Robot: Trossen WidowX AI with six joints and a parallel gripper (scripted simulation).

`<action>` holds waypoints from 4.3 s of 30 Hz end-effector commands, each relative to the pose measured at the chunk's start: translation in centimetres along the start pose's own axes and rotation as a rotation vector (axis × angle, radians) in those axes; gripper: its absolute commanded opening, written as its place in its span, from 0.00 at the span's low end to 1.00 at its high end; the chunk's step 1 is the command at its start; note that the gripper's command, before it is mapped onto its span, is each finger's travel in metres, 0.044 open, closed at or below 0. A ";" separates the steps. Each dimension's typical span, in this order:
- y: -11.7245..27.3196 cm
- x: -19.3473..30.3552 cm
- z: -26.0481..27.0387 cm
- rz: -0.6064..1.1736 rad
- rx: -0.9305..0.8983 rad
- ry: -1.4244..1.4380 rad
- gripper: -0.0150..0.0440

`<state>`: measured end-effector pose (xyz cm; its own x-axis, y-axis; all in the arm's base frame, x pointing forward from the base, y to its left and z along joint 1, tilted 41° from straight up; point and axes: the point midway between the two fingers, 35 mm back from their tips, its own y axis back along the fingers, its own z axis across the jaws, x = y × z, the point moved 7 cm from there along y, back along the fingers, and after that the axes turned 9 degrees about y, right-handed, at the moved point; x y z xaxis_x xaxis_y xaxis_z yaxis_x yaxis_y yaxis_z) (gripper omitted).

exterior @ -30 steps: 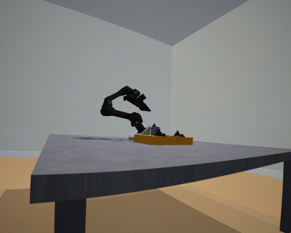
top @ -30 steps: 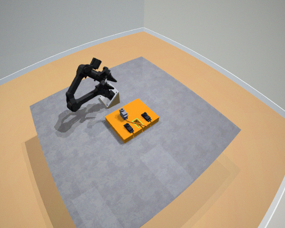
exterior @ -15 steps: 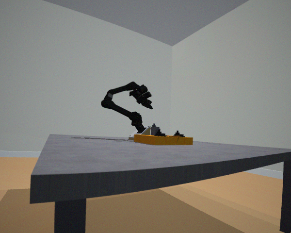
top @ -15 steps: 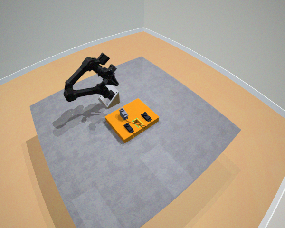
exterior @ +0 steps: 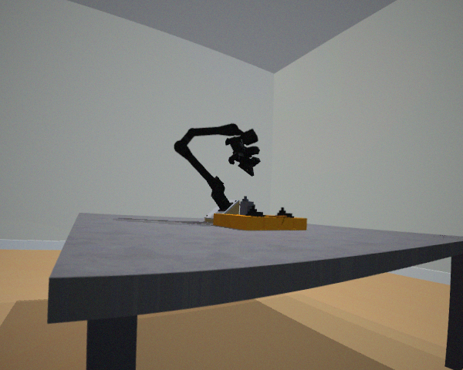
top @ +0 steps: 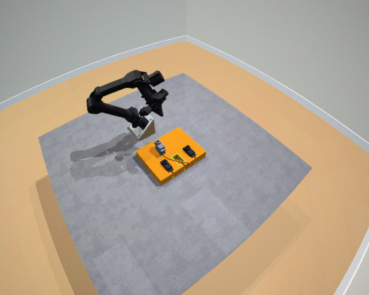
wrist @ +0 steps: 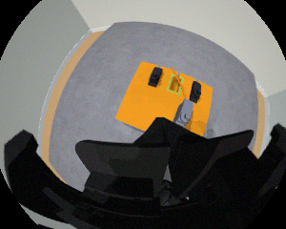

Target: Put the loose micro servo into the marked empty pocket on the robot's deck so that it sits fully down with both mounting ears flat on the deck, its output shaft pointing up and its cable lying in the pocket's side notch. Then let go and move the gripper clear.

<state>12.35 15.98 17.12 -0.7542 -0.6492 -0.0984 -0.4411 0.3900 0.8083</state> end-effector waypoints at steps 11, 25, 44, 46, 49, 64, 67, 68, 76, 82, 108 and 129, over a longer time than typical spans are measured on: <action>-10.4 -6.9 -2.6 0.345 0.060 -0.246 0.25; -18.6 -7.7 -4.8 0.532 0.072 -0.372 0.25; -21.1 -6.3 -4.7 0.532 0.073 -0.371 0.25; -21.4 -6.1 -4.7 0.532 0.073 -0.371 0.25; -21.8 -5.8 -4.7 0.532 0.074 -0.371 0.25; -21.6 -5.2 -6.1 0.532 0.072 -0.371 0.25; -21.5 -5.0 -6.6 0.532 0.072 -0.371 0.25; -21.5 -4.9 -6.7 0.532 0.072 -0.371 0.25; -21.2 -4.4 -7.9 0.531 0.072 -0.371 0.25; -21.0 -3.9 -8.8 0.531 0.072 -0.370 0.25; -19.9 -1.9 -12.1 0.535 0.078 -0.370 0.25; -10.2 -3.0 -9.8 0.536 0.087 -0.418 0.74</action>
<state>24.33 7.51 14.68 -0.9950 -0.0696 0.0713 0.0093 0.6476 0.7619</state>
